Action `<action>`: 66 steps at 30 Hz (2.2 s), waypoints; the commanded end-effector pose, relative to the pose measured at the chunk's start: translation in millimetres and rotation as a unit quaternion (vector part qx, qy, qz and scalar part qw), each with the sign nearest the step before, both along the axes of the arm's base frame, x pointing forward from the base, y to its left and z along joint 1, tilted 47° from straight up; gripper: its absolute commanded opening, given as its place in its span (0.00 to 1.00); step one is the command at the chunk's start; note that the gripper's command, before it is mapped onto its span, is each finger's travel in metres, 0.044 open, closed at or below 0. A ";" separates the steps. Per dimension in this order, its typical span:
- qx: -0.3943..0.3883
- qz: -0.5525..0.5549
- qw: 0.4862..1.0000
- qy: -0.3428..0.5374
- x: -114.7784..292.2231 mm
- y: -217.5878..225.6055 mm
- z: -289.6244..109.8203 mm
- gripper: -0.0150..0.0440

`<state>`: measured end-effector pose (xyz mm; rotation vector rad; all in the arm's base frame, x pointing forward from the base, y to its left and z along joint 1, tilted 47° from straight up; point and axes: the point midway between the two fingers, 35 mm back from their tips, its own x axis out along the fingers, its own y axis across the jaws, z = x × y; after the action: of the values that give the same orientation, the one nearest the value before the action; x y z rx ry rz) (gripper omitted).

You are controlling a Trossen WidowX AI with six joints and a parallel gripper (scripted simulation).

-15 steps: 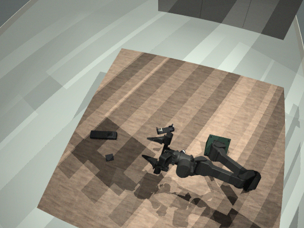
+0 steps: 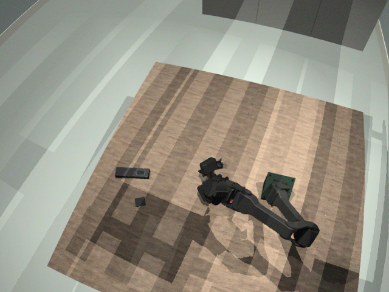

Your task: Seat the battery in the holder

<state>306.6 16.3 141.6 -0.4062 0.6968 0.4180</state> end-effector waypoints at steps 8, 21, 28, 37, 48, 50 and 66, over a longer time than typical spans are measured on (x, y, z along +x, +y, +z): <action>0.168 0.330 0.891 0.264 -114.6 39.0 -62.8 0.67; 0.168 0.330 0.891 0.264 -114.6 39.0 -62.8 0.67; 0.168 0.329 0.891 0.265 -114.4 44.0 -68.1 0.67; 0.167 0.329 0.891 0.265 -114.6 54.4 -78.4 0.67; 0.168 0.329 0.891 0.264 -116.4 67.6 -90.4 0.67; 0.168 0.329 0.891 0.264 -116.8 70.1 -92.5 0.67; 0.169 0.330 0.891 0.264 -118.1 75.5 -97.0 0.40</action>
<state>189.1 91.3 45.5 -0.1856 0.9818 1.3153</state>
